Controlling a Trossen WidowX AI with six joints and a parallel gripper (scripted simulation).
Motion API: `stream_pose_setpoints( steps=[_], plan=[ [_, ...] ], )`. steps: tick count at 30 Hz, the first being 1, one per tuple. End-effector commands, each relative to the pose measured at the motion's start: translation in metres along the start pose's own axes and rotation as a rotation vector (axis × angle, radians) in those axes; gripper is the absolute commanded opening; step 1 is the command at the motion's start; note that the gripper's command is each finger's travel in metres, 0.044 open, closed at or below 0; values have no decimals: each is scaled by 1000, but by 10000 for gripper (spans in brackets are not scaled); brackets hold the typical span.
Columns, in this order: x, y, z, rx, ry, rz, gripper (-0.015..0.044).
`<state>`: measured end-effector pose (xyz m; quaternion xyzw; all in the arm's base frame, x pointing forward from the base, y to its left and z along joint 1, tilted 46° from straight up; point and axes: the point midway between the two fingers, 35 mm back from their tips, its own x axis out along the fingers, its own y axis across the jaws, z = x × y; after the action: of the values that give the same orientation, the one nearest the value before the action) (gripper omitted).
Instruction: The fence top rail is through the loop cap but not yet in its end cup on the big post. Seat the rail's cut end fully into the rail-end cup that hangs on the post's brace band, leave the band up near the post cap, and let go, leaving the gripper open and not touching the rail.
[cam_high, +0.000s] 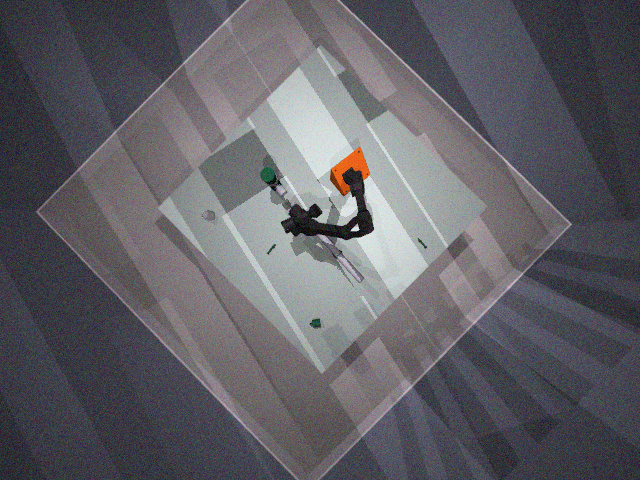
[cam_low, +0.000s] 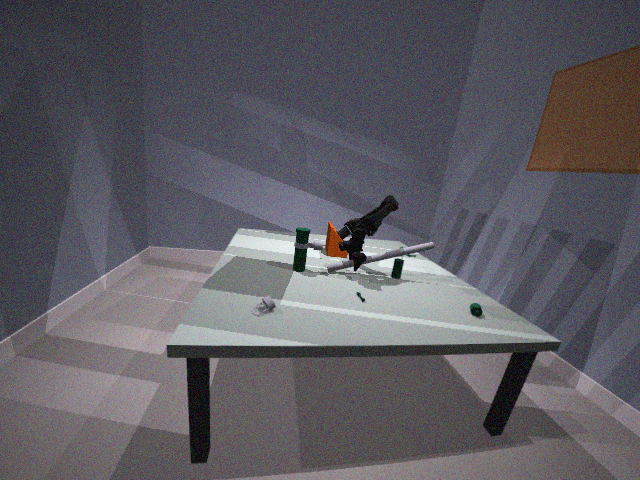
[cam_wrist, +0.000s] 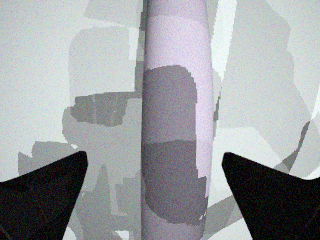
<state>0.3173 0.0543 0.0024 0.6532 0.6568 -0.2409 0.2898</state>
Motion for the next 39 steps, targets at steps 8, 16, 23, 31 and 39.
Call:
stream_pose_setpoints(
  steps=[8, 16, 23, 31, 39],
  plan=[
    [3, -2, 0, 8, 5, -1, 204],
    [3, -2, 0, 8, 5, -1, 150],
    [0, -2, 0, 8, 5, -1, 45],
    [-21, -2, 6, 11, -80, -1, 0],
    [-72, -8, 18, 29, -292, -9, 0]
  ],
)
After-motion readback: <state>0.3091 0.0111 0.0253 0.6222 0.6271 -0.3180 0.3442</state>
